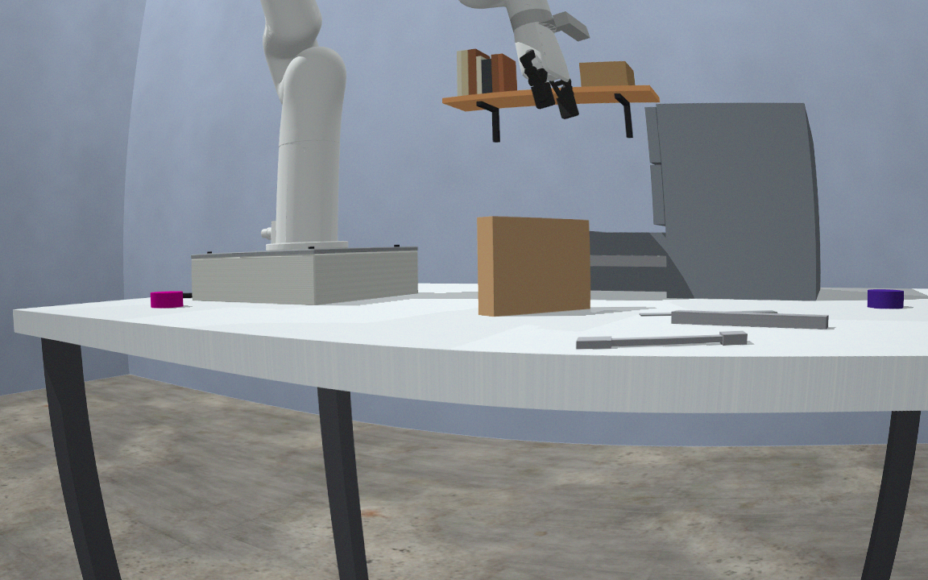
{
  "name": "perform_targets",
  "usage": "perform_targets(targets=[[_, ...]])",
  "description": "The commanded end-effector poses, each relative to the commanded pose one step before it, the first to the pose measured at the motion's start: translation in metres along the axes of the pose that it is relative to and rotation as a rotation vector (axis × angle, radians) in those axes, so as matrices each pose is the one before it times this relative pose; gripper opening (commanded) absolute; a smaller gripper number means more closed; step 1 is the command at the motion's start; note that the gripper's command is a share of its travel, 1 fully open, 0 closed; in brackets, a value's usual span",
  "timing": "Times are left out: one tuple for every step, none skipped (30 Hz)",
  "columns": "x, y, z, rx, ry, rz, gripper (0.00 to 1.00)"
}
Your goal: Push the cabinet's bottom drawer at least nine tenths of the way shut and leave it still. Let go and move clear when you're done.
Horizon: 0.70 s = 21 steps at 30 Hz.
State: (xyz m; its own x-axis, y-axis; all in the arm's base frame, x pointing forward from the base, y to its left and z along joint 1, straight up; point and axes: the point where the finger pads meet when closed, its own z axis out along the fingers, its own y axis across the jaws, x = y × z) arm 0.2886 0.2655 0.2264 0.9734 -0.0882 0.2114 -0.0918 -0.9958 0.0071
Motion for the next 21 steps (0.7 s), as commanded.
perform_targets(targets=[[-0.00264, -0.00084, 0.01606, 0.0031, 0.00238, 0.00083, 1.0], [-0.00112, 0.00001, 0.00527, 0.0, 0.0, 0.0, 1.0], [-0.00121, 0.00001, 0.00566, 0.0, 0.0, 0.0, 1.0], [-0.00128, 0.0, 0.00601, 0.0, 0.00001, 0.0, 1.0], [-0.00134, 0.0, 0.00632, 0.0, 0.0, 0.0, 1.0], [0.0, 0.0, 0.0, 0.0, 0.0, 0.0, 1.0], [0.0, 0.0, 0.0, 0.0, 0.0, 0.0, 1.0], [-0.00141, 0.00001, 0.00657, 0.00001, -0.00001, 0.0, 1.0], [-0.00144, 0.0, 0.00677, -0.00001, 0.00001, 0.0, 1.0], [-0.00147, 0.00001, 0.00692, 0.0, 0.0, 0.0, 1.0], [-0.00149, 0.00001, 0.00701, 0.0, 0.0, 0.0, 1.0], [-0.0015, 0.00001, 0.00705, 0.0, 0.0, 0.0, 1.0], [-0.0015, 0.00001, 0.00704, 0.0, 0.0, 0.0, 1.0], [-0.00148, 0.00001, 0.00697, 0.0, 0.0, 0.0, 1.0], [-0.00147, 0.00001, 0.00686, 0.00001, -0.00001, 0.0, 1.0], [-0.00142, 0.0, 0.0067, -0.00001, 0.00001, 0.0, 1.0], [-0.00139, 0.00001, 0.0065, 0.00001, -0.00001, 0.0, 1.0], [-0.00133, 0.00001, 0.00625, 0.0, 0.00001, 0.0, 1.0], [-0.00126, 0.0, 0.00597, -0.00001, 0.00001, 0.0, 1.0], [-0.0012, 0.00001, 0.00564, 0.0, 0.0, 0.0, 1.0], [-0.00113, 0.00001, 0.00528, 0.0, 0.0, 0.0, 1.0]])
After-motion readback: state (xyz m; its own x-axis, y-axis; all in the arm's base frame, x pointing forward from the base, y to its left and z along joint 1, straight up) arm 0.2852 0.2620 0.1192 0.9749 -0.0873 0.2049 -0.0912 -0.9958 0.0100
